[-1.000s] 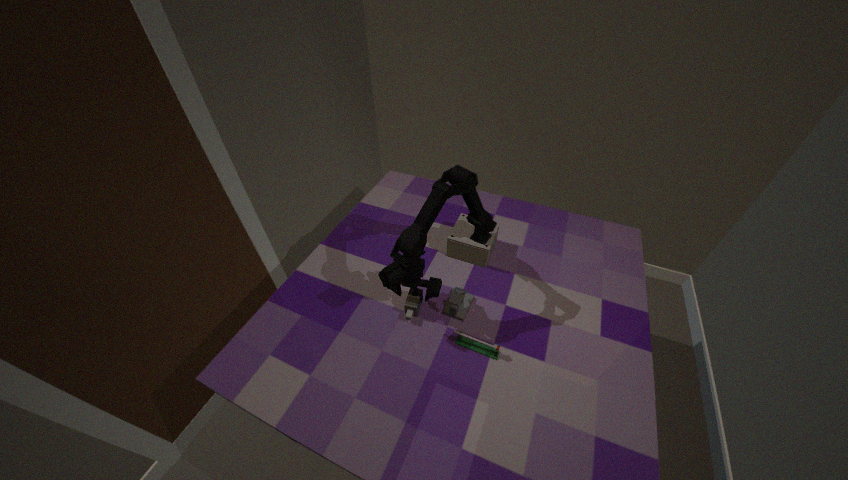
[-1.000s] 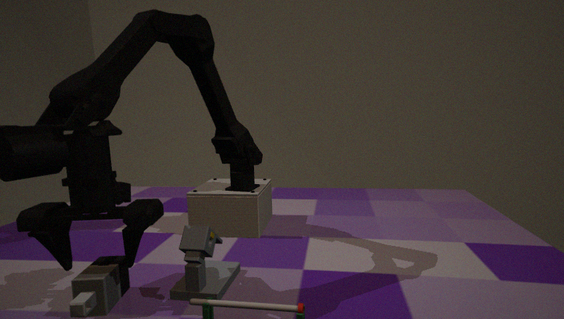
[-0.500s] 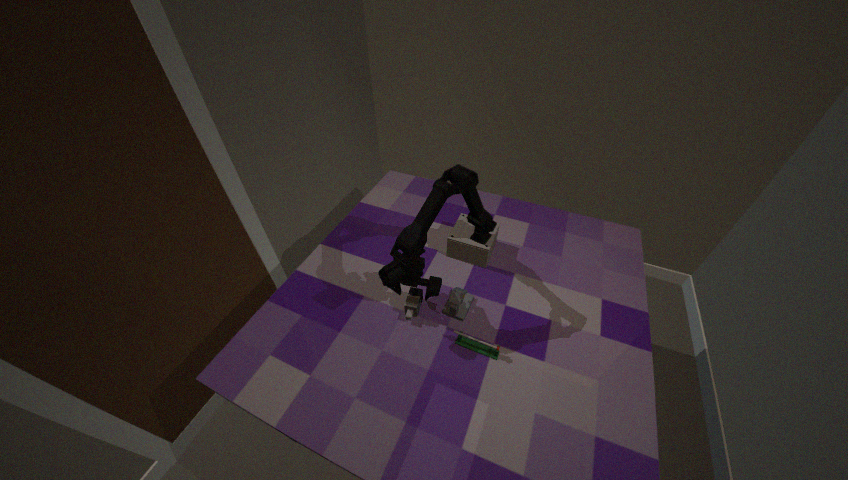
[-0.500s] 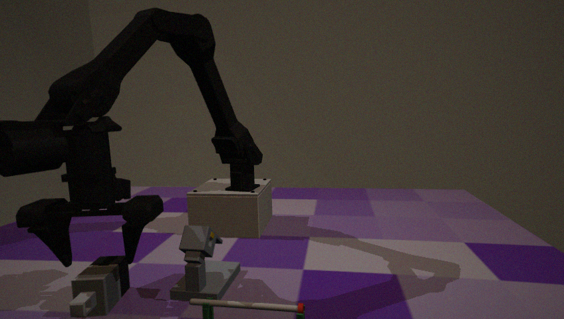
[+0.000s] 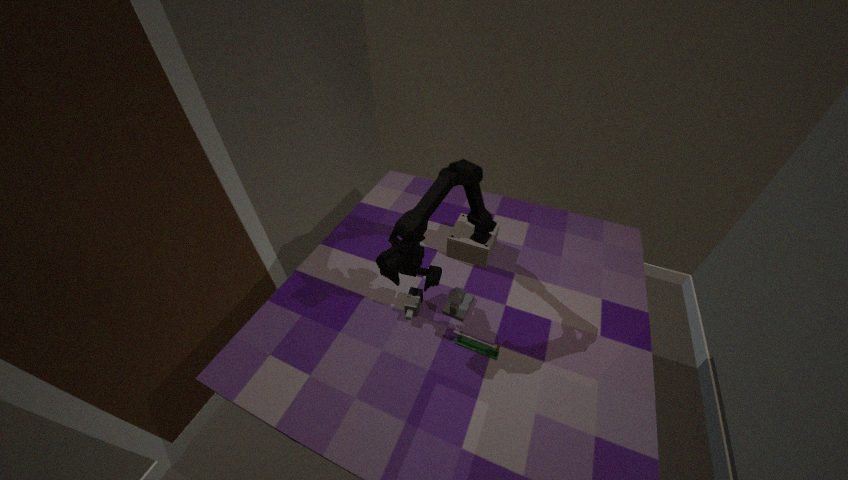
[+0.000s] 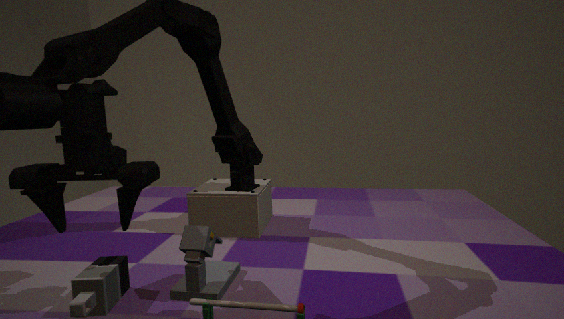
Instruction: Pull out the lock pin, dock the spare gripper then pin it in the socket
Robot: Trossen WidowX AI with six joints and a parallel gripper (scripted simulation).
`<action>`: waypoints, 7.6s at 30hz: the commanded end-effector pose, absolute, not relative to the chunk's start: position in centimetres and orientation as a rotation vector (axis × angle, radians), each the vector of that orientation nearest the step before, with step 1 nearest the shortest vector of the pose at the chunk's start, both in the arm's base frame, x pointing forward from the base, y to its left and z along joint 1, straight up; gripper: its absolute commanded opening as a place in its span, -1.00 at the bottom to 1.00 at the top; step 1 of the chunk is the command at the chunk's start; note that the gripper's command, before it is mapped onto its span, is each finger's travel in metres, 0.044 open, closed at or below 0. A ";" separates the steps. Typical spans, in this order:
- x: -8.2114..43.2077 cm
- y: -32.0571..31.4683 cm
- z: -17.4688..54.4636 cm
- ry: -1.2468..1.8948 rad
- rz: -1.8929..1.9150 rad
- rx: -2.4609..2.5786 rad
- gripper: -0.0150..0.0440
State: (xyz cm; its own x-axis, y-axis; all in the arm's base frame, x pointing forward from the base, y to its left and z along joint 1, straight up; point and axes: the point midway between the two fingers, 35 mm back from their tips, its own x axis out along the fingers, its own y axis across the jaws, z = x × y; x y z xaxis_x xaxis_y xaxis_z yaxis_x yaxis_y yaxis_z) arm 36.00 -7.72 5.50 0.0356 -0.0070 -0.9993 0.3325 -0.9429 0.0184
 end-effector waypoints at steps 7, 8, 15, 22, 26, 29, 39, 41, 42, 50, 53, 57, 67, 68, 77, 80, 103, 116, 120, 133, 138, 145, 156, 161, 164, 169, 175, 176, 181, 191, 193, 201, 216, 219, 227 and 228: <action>36.0 -7.8 5.8 0.753 -1.599 1.818 1.00; 36.0 -7.8 5.8 0.813 -1.522 1.764 1.00; 36.0 -7.8 6.3 1.100 -0.976 1.337 1.00; 35.9 -7.8 6.8 1.183 -0.524 0.917 1.00; 35.8 -7.8 7.0 1.185 -0.363 0.740 1.00; 35.8 -7.8 7.2 1.176 -0.248 0.604 1.00; 35.5 -7.8 7.7 1.091 0.105 0.130 1.00; 35.5 -7.8 7.9 1.063 0.170 0.031 1.00; 35.4 -7.8 7.9 1.050 0.201 -0.019 1.00; 35.4 -7.7 8.1 1.010 0.297 -0.180 1.00; 35.4 -7.7 8.1 1.010 0.297 -0.180 1.00; 35.4 -7.7 8.1 1.010 0.297 -0.180 1.00; 35.6 -7.8 6.8 1.011 0.298 -0.182 1.00; 35.6 -7.9 6.2 1.011 0.298 -0.183 1.00; 35.5 -7.6 1.0 1.016 0.304 -0.190 1.00; 35.6 -7.7 0.8 1.016 0.304 -0.190 1.00; 35.8 -7.8 -2.9 1.016 0.304 -0.190 1.00; 35.6 -7.8 -5.0 1.016 0.304 -0.190 1.00; 35.6 -7.8 -5.2 1.016 0.304 -0.190 1.00; 35.6 -7.8 -5.2 1.016 0.304 -0.190 0.06; 35.6 -7.8 -5.2 1.016 0.304 -0.190 -0.11; 35.9 -7.9 -3.5 1.016 0.304 -0.190 -0.49; 36.1 -8.0 1.3 1.015 0.303 -0.191 -0.49; 35.9 -7.9 3.5 1.015 0.303 -0.191 -0.49; 35.7 -7.9 4.9 1.015 0.303 -0.191 -0.49; 35.3 -7.7 6.8 1.016 0.304 -0.191 -0.49; 35.2 -7.7 6.2 1.022 0.304 -0.185 -0.49; 35.2 -7.7 6.2 1.022 0.304 -0.185 -0.49; 35.2 -7.7 6.2 1.023 0.304 -0.184 -0.49; 34.3 -5.7 6.2 1.126 0.305 -0.142 -0.49; 34.1 -5.4 6.1 1.148 0.304 -0.130 -0.49; 33.1 -4.0 6.1 1.233 0.294 -0.088 -0.49; 31.4 -1.9 6.1 1.383 0.263 -0.038 -0.49; 31.0 -1.5 6.2 1.414 0.255 -0.030 -0.49; 29.7 -0.6 6.5 1.504 0.232 -0.024 -0.49; 29.5 -0.5 6.6 1.516 0.229 -0.024 -0.49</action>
